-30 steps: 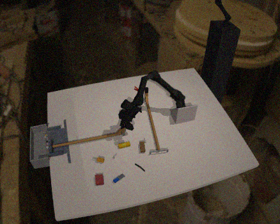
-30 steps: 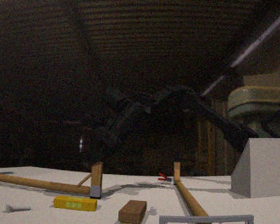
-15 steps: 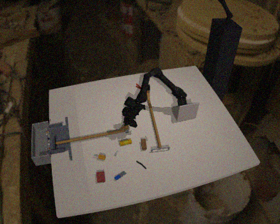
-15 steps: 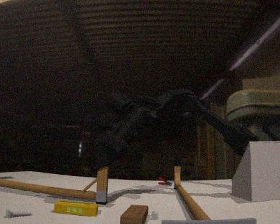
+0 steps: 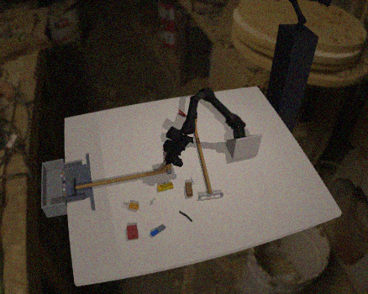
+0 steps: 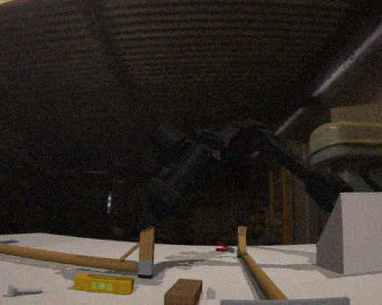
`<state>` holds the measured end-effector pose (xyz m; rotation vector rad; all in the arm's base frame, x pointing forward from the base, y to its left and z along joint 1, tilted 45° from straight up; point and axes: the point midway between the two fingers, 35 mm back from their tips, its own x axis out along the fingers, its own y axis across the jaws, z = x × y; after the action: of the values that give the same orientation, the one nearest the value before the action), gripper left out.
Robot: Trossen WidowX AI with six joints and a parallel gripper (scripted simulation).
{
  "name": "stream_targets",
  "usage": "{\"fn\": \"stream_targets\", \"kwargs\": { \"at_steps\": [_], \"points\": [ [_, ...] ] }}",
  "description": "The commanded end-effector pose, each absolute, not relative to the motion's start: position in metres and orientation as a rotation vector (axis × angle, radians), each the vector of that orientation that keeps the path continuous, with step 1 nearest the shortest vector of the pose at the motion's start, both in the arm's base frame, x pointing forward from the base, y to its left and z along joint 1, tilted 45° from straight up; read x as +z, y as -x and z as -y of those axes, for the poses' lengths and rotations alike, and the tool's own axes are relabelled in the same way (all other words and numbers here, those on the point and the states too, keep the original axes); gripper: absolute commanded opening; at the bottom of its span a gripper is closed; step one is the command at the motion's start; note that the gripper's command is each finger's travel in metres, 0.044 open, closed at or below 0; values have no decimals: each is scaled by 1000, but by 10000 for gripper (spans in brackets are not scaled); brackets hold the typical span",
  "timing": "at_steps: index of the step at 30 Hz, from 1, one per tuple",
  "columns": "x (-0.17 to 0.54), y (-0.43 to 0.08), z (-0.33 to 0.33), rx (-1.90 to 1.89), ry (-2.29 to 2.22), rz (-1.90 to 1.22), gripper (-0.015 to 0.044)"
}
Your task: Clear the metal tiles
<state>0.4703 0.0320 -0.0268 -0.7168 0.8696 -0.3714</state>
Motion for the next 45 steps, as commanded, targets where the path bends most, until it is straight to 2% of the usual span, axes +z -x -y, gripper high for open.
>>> {"fn": "stream_targets", "kwargs": {
  "at_steps": [1, 45],
  "points": [
    [-24, -468, -39, -362, 715, -856, 0],
    [-27, -425, -43, -359, 714, -856, 0]
  ]
}}
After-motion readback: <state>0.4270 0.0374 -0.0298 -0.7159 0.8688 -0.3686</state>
